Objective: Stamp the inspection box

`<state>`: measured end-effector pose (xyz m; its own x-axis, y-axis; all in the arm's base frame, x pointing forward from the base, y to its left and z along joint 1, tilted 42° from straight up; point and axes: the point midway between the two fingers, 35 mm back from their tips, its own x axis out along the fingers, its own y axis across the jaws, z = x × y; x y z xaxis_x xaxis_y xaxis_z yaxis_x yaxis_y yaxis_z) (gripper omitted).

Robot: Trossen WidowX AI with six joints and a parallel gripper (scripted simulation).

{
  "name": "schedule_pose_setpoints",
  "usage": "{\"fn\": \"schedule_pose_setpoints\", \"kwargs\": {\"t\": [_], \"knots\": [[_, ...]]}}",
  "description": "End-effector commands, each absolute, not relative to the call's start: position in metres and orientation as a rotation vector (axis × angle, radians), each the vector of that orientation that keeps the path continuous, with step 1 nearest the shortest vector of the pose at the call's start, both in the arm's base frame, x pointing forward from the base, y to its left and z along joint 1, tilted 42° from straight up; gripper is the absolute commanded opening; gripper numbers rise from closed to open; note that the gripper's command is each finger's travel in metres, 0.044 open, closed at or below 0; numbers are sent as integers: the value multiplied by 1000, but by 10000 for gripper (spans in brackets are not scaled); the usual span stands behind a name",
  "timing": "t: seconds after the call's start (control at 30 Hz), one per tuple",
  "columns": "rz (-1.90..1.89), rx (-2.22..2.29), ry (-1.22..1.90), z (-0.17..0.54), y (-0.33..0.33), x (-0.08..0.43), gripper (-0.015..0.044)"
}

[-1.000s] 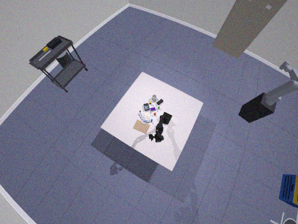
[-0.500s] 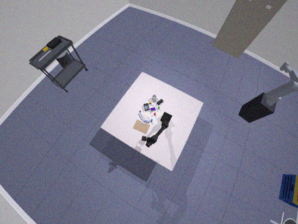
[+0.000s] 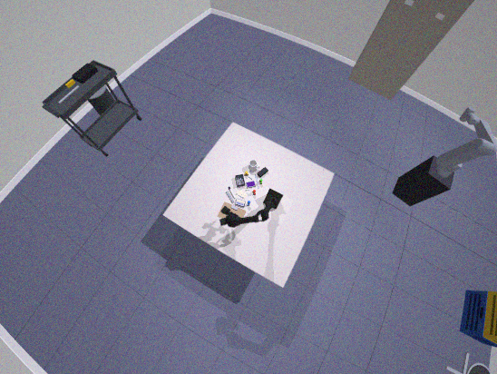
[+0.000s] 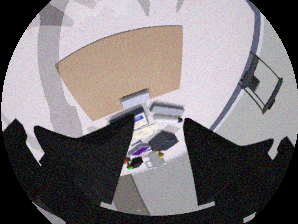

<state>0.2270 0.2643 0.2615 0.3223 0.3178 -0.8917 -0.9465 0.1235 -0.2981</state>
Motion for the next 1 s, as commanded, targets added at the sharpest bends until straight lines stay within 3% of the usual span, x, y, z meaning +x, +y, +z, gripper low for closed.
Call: {"fn": "schedule_pose_setpoints", "kwargs": {"t": [0.0,0.27,0.5,0.73,0.97], "knots": [[1004,-955,947,216,232,270,219],[922,-751,1238,132,152,321,219],[862,-486,1443,61,69,330,219],[802,-132,1575,-5,-12,305,219],[729,304,1593,-60,-72,246,219]]}}
